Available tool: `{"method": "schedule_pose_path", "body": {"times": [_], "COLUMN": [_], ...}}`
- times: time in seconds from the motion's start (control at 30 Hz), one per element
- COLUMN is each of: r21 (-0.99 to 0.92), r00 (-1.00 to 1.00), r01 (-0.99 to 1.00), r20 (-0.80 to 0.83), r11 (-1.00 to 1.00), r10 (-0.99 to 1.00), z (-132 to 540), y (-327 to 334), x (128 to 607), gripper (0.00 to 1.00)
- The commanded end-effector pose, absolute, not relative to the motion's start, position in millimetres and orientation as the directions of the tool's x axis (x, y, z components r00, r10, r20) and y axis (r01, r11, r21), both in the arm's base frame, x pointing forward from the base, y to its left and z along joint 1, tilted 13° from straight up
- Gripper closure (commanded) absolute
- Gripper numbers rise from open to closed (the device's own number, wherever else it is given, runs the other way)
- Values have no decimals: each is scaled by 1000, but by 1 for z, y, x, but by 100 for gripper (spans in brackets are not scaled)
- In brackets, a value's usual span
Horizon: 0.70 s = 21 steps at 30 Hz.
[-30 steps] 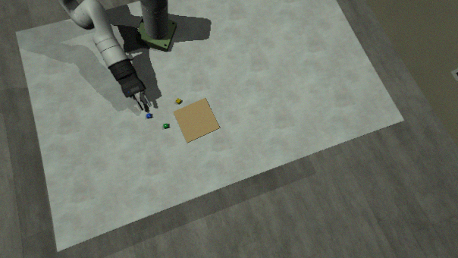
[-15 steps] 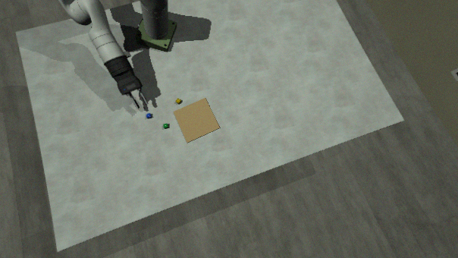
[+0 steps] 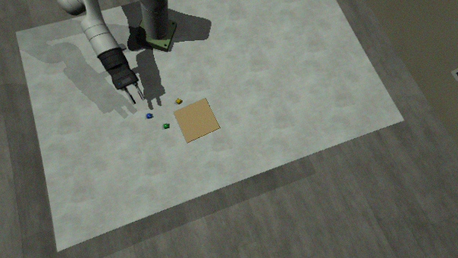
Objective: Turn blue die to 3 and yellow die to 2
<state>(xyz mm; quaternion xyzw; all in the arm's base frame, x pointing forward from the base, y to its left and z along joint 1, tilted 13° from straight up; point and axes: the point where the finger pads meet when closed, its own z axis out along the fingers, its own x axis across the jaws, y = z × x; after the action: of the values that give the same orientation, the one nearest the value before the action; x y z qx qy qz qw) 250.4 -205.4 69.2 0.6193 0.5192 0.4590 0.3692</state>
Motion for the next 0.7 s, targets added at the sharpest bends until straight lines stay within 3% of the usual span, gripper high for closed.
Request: {"method": "schedule_pose_path", "body": {"times": [0.0,0.67], "r21": [933,902], "r00": [46,47], "r01": [314,398], "r20": [170,163], "r11": [-176,-168], "r10": [984,986], "z": [71,74], "y": [-211,-211], "x": [246,250], "gripper": [36,36]}}
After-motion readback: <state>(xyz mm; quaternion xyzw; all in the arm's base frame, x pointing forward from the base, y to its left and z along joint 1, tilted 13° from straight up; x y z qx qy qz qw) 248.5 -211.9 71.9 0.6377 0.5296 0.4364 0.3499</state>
